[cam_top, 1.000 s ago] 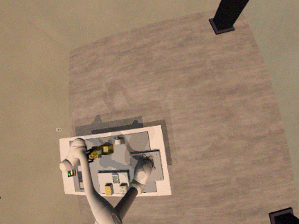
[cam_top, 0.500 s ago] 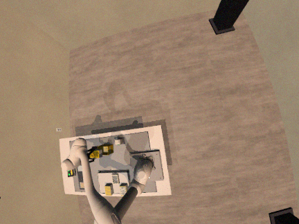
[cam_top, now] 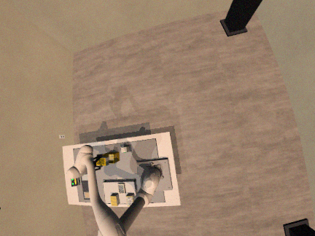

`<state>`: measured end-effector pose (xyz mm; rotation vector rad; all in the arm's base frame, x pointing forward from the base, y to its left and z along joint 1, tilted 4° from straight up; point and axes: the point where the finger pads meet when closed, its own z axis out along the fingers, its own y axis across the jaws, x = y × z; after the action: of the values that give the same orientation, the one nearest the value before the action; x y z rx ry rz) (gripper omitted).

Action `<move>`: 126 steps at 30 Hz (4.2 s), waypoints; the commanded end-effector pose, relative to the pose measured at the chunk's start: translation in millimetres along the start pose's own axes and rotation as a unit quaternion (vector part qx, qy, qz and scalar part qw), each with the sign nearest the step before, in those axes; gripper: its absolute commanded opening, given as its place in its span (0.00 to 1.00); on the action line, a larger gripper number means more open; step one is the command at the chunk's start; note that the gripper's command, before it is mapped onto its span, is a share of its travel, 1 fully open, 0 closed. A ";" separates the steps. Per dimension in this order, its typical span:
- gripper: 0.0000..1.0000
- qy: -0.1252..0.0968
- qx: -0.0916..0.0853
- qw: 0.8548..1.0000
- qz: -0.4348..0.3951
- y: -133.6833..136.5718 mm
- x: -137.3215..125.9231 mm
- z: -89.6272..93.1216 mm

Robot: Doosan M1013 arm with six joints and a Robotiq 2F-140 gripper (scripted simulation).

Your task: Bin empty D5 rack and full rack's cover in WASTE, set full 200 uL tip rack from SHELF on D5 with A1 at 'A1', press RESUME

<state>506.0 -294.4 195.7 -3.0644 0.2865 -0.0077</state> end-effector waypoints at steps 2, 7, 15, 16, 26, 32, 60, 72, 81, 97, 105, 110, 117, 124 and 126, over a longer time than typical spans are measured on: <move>0.00 0.000 0.000 1.000 0.000 0.1 0.1 5.0; 0.00 0.000 0.000 1.000 0.000 0.0 0.1 13.4; 0.00 0.000 0.000 1.000 0.000 0.0 0.1 25.0; 0.00 0.000 0.000 1.000 0.000 0.0 0.1 25.0; 0.00 0.000 0.000 1.000 0.000 0.0 0.1 41.4; 0.00 0.000 0.000 1.000 0.000 0.1 0.1 41.4; 0.00 0.000 0.000 1.000 0.000 0.1 0.1 41.4; 0.00 0.000 0.000 1.000 0.000 0.1 0.1 44.4; 0.00 0.000 0.000 1.000 0.000 0.1 0.1 47.4; 0.00 0.000 0.000 1.000 0.000 0.1 0.1 52.0; 0.00 0.000 0.000 1.000 0.000 0.1 0.1 52.6; 0.77 0.000 0.000 1.000 0.000 0.1 0.1 52.6; 0.77 0.000 0.000 1.000 0.000 0.1 0.1 52.6; 0.77 0.000 0.000 1.000 0.000 0.1 0.1 52.6; 0.77 0.000 0.000 1.000 0.000 0.1 0.1 52.6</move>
<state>506.7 -291.2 143.1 -3.0646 0.2863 -0.0076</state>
